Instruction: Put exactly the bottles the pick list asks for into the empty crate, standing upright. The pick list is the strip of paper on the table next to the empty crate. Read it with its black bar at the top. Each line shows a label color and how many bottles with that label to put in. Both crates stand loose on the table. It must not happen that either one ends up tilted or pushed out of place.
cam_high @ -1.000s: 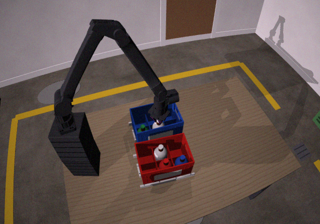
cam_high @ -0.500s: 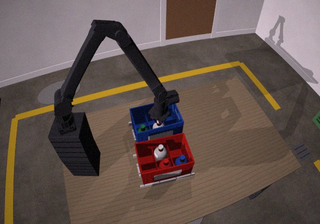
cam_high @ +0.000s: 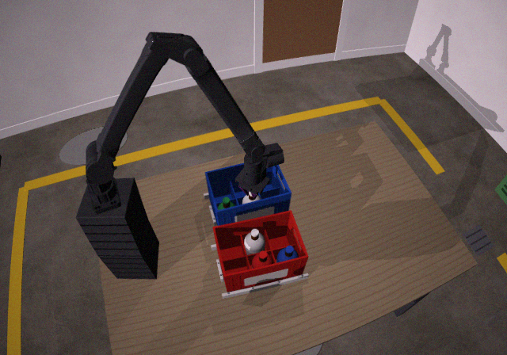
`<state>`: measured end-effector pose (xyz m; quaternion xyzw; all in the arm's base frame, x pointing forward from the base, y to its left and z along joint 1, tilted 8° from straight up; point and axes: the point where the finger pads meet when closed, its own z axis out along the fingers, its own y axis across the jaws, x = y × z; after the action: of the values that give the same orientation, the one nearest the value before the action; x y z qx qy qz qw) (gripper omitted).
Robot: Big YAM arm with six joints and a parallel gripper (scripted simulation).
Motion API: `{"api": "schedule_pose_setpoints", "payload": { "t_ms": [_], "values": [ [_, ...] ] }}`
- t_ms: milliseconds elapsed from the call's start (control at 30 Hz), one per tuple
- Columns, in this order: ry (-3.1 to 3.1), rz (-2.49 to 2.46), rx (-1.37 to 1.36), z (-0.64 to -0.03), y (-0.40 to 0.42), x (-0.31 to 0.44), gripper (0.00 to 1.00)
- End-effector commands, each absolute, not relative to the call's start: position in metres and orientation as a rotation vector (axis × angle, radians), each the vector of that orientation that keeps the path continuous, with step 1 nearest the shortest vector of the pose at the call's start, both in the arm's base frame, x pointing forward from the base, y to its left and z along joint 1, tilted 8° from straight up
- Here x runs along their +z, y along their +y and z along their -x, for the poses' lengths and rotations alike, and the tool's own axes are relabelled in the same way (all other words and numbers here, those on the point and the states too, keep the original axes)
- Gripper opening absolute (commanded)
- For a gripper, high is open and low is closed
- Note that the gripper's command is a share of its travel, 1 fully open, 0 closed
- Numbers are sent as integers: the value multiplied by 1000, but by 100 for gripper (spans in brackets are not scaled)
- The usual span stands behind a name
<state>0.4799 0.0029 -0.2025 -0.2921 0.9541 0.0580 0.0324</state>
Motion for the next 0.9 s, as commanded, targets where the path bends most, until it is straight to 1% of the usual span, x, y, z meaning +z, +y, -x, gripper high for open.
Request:
{"api": "schedule_pose_setpoints", "payload": {
  "t_ms": [0, 100, 233, 333, 867],
  "values": [
    [2875, 881, 138, -513, 5, -190, 0],
    [2856, 877, 127, -520, 5, -181, 0],
    [2879, 882, 141, -512, 6, -196, 0],
    [2856, 878, 127, -520, 6, -183, 0],
    [2858, 877, 128, -520, 6, -185, 0]
  ]
}}
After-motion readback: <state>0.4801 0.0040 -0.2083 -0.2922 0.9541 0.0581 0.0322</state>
